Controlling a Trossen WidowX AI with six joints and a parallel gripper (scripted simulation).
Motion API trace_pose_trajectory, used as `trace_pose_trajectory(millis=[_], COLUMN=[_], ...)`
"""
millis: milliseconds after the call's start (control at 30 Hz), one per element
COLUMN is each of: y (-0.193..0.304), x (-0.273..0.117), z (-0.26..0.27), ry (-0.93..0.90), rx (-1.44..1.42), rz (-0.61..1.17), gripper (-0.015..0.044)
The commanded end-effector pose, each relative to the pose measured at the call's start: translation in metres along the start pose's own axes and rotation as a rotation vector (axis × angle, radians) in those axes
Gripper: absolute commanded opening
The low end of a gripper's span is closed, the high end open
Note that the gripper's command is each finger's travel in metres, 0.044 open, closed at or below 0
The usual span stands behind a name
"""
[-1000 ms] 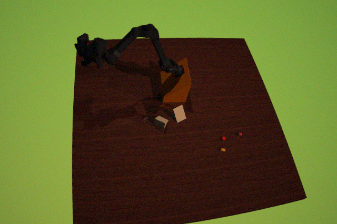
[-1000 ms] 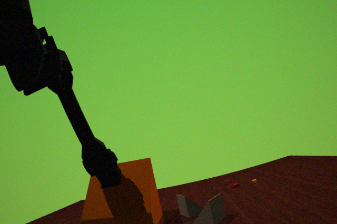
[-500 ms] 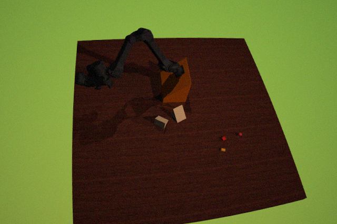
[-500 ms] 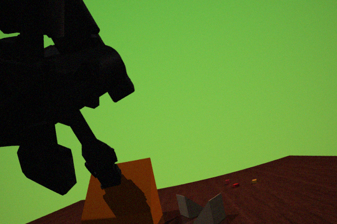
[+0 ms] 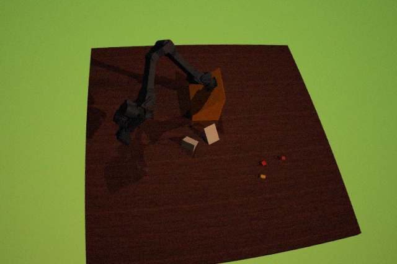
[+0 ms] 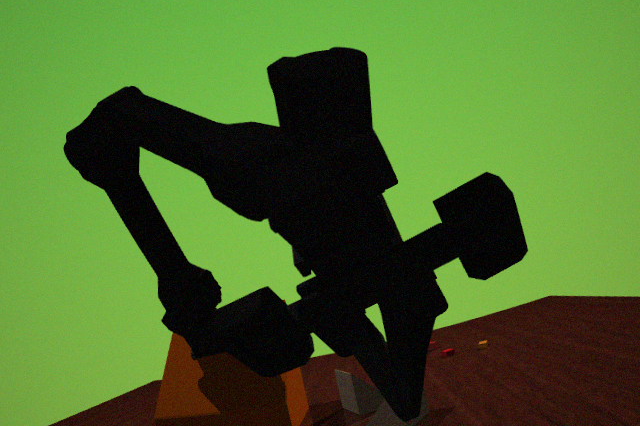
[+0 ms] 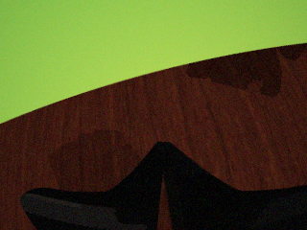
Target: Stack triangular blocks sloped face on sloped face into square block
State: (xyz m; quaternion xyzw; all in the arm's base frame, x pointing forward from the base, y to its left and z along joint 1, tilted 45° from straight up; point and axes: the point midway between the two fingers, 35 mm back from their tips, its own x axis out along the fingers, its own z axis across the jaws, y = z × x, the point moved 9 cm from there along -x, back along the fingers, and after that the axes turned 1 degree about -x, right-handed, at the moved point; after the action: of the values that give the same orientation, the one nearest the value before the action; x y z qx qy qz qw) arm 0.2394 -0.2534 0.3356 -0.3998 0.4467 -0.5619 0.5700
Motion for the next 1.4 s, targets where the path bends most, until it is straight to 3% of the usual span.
trace_pose_trajectory(millis=[0, 367, 700, 1367], y=[0.052, 0.178, 0.249, 0.259], x=[-0.016, -0.101, -0.188, -0.179], z=[0.016, 0.021, -0.027, -0.030], ry=[-0.073, -0.448, -0.913, -0.923], rx=[-0.371, -1.542, -2.663, -2.682], rz=[0.148, 0.430, 0.479, 0.479], gripper=[0.0000, 0.0000, 0.0000, 0.0000])
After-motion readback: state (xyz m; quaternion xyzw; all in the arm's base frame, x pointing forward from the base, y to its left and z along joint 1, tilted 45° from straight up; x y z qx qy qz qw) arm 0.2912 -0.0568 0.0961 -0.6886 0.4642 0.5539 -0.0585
